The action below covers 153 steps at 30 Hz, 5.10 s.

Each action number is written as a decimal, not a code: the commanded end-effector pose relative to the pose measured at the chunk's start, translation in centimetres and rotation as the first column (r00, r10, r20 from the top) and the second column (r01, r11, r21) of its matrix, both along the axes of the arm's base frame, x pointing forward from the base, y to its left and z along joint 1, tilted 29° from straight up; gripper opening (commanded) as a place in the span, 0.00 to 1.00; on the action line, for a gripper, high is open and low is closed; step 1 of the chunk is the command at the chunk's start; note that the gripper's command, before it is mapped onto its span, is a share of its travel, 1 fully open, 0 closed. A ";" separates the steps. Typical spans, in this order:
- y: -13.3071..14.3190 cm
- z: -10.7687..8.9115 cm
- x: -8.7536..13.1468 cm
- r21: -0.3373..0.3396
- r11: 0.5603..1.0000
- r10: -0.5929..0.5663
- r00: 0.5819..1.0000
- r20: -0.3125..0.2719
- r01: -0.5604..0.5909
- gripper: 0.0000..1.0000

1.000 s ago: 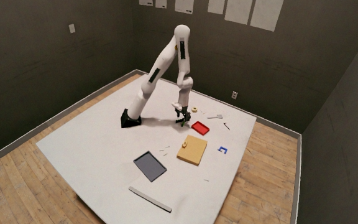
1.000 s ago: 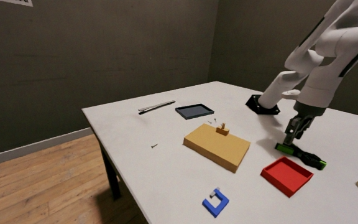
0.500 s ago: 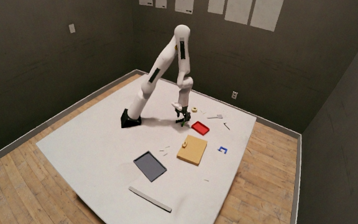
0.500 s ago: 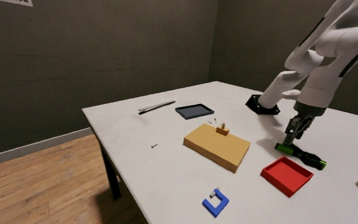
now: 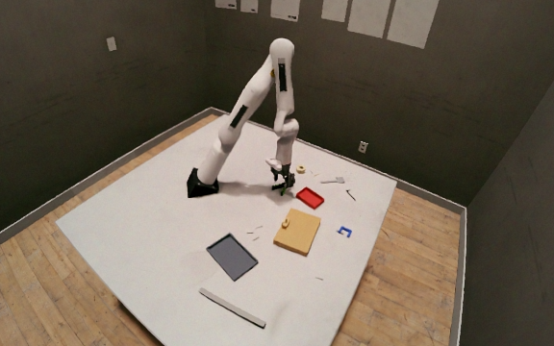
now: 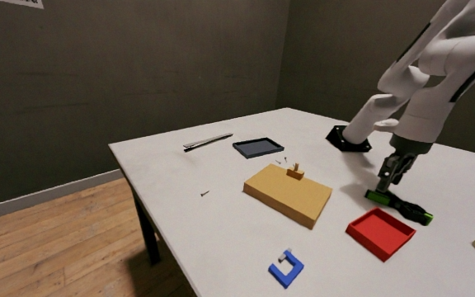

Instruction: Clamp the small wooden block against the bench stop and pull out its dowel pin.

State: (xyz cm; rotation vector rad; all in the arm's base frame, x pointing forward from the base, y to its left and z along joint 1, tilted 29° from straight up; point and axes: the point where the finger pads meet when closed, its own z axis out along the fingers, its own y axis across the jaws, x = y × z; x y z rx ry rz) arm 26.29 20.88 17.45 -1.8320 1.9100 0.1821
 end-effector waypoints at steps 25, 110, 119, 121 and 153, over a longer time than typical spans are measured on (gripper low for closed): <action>0.1 0.1 0.2 -0.001 1.000 0.001 1.000 0.007 -0.001 0.77; 0.3 -0.7 0.2 -0.003 1.000 0.004 1.000 0.004 -0.004 0.77; 0.4 -0.9 0.2 -0.004 1.000 0.005 1.000 0.004 -0.005 0.77; 0.5 -1.0 0.2 -0.003 1.000 0.004 1.000 0.004 -0.004 0.77; 1.0 -2.2 0.6 -0.004 1.000 0.004 1.000 0.004 -0.004 0.77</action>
